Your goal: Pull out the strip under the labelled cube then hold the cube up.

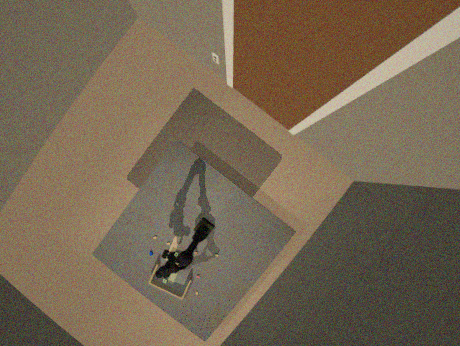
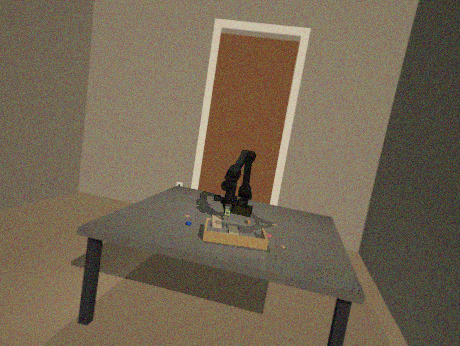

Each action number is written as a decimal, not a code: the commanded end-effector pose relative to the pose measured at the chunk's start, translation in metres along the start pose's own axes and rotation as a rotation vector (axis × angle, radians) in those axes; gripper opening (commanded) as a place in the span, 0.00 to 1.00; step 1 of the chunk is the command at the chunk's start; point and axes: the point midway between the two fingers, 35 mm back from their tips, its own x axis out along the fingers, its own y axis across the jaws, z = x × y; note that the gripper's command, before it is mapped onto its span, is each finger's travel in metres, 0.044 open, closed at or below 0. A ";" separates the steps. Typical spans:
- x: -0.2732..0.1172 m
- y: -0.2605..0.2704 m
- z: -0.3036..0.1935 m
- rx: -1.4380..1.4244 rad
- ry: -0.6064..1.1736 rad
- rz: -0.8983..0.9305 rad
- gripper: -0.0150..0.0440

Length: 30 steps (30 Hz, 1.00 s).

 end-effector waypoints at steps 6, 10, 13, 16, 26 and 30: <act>-0.031 0.001 -0.004 0.001 0.000 -0.002 0.25; -0.035 0.001 -0.004 0.001 0.000 -0.002 0.25; -0.035 0.001 -0.004 0.001 0.000 -0.002 0.25; -0.035 0.001 -0.004 0.001 0.000 -0.002 0.25; -0.035 0.001 -0.004 0.001 0.000 -0.002 0.25; -0.035 0.001 -0.004 0.001 0.000 -0.002 0.25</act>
